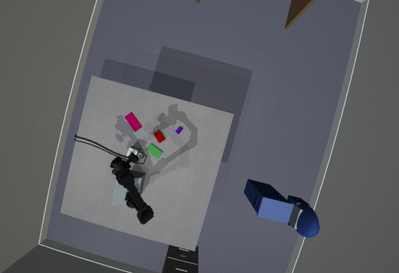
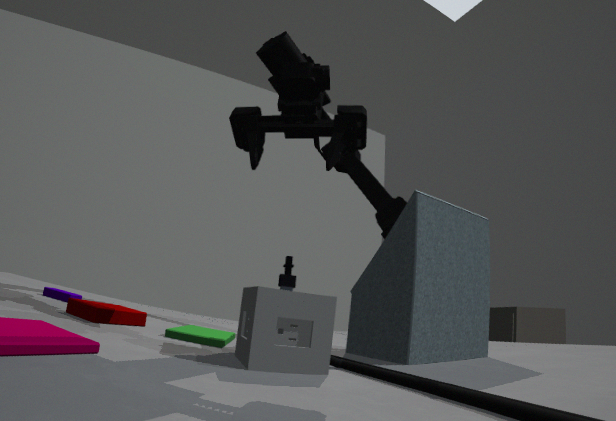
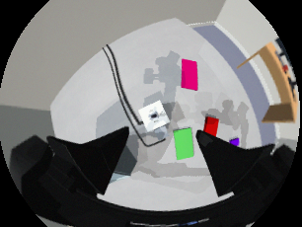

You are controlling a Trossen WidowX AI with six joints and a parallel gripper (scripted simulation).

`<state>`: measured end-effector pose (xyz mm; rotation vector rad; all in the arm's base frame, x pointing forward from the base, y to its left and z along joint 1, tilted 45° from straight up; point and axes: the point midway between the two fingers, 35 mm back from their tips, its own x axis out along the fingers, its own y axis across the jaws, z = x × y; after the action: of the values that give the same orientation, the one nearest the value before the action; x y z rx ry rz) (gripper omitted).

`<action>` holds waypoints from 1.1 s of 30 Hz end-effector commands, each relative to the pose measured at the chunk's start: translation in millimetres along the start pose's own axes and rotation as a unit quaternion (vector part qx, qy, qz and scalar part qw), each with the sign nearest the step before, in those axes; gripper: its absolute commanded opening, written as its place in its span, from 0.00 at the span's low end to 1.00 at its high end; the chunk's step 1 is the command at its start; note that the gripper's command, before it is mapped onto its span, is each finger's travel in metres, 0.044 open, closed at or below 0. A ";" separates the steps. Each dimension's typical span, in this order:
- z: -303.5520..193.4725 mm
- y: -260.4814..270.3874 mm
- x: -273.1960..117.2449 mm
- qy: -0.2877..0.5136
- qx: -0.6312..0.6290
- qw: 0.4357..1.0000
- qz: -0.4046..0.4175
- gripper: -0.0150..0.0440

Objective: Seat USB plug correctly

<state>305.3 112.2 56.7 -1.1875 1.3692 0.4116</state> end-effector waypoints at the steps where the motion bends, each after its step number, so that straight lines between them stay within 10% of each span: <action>1: 3.7 1.7 35.6 0.082 -0.071 0.994 0.003 1.00; 8: 0.2 13.8 90.8 0.199 -0.189 0.961 0.017 1.00; 33: -5.9 14.6 106.2 0.202 -0.192 0.960 0.017 1.00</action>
<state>317.6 76.4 -37.7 -1.6261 1.7016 0.4884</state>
